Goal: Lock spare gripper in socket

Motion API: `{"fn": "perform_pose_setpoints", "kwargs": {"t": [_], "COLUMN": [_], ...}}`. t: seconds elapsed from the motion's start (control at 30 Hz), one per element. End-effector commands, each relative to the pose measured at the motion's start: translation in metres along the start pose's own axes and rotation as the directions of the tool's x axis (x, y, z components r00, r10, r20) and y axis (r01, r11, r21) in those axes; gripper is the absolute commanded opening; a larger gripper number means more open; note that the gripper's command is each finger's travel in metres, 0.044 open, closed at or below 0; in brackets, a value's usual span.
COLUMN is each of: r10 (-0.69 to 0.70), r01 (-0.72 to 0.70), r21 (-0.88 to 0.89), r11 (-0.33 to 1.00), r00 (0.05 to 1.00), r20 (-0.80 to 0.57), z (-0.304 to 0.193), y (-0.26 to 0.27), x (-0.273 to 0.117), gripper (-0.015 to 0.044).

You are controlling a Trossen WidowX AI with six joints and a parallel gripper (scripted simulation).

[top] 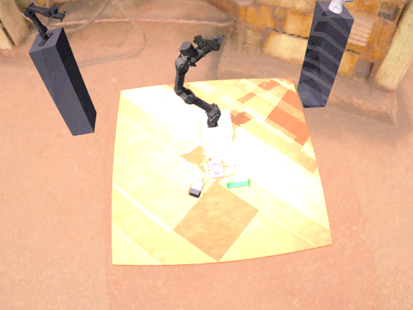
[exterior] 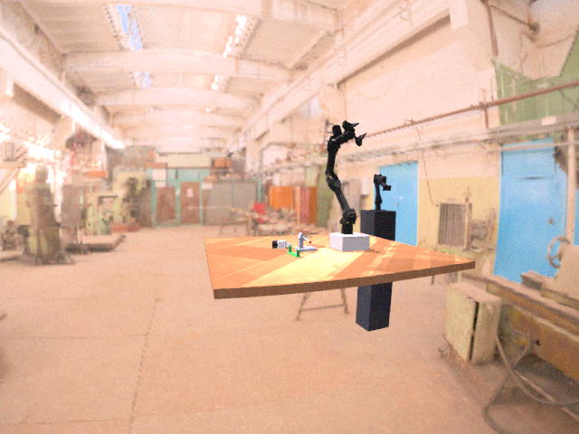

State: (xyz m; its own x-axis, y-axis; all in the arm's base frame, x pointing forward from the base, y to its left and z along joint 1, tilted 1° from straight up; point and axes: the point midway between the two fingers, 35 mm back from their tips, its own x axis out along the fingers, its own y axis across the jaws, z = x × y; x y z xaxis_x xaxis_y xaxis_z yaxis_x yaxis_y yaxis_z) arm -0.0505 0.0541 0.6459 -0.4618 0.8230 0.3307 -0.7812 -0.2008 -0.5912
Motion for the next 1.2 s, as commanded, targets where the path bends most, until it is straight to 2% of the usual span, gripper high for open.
{"fn": "perform_pose_setpoints", "kwargs": {"t": [0.0,0.1,0.33,0.57,0.83,1.0,1.17], "r10": [-0.001,-0.019,-0.078,-0.114,-0.077,-0.001,0.116], "r01": [0.001,0.014,0.020,0.003,-0.001,0.028,0.091], "r21": [-0.003,-0.042,-0.127,-0.149,-0.082,0.002,0.107], "r11": [1.000,0.999,0.992,0.989,0.997,1.000,0.990], "r00": [1.000,0.992,0.880,0.659,0.315,0.094,-0.102], "r20": [-0.009,-0.128,-0.468,-0.743,-0.946,-0.996,-0.988], "z": [-0.002,-0.031,-0.134,-0.248,-0.374,-0.439,-0.489], "y": [0.000,0.001,-0.010,-0.033,-0.059,-0.065,-0.058], "x": [0.002,0.027,0.074,0.074,0.020,-0.039,-0.110], "gripper": [0.0374,0.0300,0.0300,0.0300,0.0300,0.0300,0.0300]}}
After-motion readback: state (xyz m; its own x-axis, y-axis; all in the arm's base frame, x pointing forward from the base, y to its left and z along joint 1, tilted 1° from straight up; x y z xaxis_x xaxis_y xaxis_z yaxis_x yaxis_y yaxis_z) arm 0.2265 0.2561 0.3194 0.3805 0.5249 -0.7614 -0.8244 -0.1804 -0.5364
